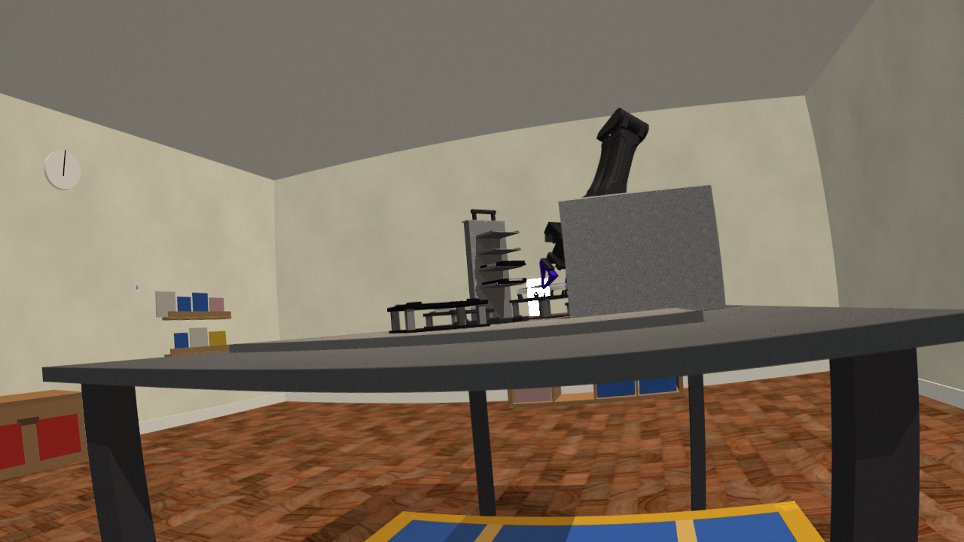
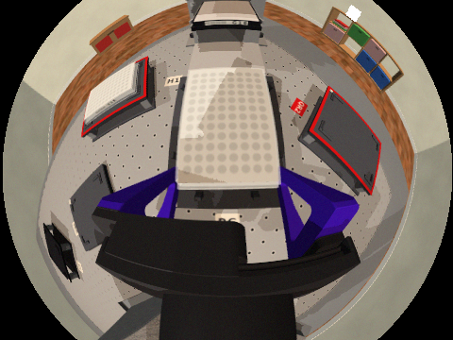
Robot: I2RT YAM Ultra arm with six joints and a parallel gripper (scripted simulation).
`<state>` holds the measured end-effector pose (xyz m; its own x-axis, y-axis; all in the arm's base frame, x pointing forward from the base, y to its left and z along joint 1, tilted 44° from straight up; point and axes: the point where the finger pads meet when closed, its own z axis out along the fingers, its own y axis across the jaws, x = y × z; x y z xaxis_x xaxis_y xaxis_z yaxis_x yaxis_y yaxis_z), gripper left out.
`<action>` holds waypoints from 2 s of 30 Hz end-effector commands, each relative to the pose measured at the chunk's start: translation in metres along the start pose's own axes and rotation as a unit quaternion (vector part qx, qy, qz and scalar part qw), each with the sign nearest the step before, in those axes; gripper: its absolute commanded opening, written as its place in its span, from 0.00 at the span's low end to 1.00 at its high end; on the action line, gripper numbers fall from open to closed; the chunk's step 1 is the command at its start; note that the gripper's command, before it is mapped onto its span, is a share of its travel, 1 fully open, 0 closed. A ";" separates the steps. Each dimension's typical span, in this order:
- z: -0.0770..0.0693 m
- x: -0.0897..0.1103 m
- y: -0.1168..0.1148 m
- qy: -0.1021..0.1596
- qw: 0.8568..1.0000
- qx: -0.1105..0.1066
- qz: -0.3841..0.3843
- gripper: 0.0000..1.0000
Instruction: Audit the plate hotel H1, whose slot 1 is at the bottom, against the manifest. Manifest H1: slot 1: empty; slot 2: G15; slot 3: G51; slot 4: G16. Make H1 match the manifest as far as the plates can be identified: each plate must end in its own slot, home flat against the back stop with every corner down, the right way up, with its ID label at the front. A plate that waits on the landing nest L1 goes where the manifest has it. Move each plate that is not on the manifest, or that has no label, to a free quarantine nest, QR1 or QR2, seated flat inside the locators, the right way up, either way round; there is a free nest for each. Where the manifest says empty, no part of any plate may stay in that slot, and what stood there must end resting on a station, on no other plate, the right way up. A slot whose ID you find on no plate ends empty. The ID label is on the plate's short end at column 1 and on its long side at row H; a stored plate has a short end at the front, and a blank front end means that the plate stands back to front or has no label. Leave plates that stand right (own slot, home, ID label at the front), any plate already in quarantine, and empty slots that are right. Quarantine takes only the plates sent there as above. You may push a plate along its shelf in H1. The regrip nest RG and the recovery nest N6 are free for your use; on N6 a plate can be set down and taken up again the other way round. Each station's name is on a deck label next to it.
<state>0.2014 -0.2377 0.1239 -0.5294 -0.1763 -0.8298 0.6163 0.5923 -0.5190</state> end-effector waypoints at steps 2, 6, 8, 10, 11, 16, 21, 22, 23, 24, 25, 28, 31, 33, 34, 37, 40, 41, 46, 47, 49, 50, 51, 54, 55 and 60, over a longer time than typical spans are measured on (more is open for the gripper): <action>0.000 -0.007 0.000 -0.015 1.000 -0.002 0.001 0.86; 0.002 -0.005 0.000 -0.015 1.000 -0.002 0.001 0.86; 0.002 -0.005 0.000 -0.015 1.000 -0.002 0.001 0.86; 0.003 -0.004 0.000 -0.015 1.000 -0.002 0.001 0.86; 0.004 -0.004 0.000 -0.015 1.000 -0.002 0.001 0.86; 0.005 -0.002 0.000 -0.015 1.000 -0.002 0.001 0.86; 0.006 -0.001 0.000 -0.015 1.000 -0.002 0.001 0.86; 0.007 0.000 0.000 -0.015 1.000 -0.002 0.001 0.86; 0.007 0.000 0.000 -0.015 1.000 -0.002 0.001 0.86; 0.007 0.000 0.000 -0.015 1.000 -0.002 0.000 0.86; 0.008 0.001 0.000 -0.015 1.000 -0.002 0.000 0.86; 0.009 0.002 0.000 -0.015 1.000 -0.002 0.000 0.86; 0.010 0.003 0.000 -0.015 1.000 -0.002 0.000 0.86; 0.011 0.004 0.000 -0.015 1.000 -0.002 0.000 0.86; 0.011 0.004 0.000 -0.015 1.000 -0.002 0.000 0.86; 0.011 0.004 0.000 -0.015 1.000 -0.002 0.000 0.86; 0.012 0.005 0.000 -0.015 1.000 -0.002 0.000 0.86; 0.013 0.006 0.000 -0.015 1.000 -0.002 0.000 0.86; 0.015 0.008 0.000 -0.015 1.000 -0.002 0.000 0.93; 0.015 0.008 0.000 -0.015 1.000 -0.002 0.000 0.93; 0.015 0.008 0.000 -0.015 1.000 -0.002 0.000 0.93; 0.015 0.008 0.000 -0.015 1.000 -0.002 0.000 0.93; 0.015 0.008 0.000 -0.015 1.000 -0.002 0.000 0.93; 0.015 0.008 0.000 -0.015 1.000 -0.002 0.000 0.93; 0.015 0.008 0.000 -0.015 1.000 -0.002 0.000 0.93; 0.015 0.008 0.000 -0.015 1.000 -0.002 0.000 1.00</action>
<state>0.2059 -0.2510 0.1150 -0.5079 -0.1991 -0.8381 0.6185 0.5930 -0.5156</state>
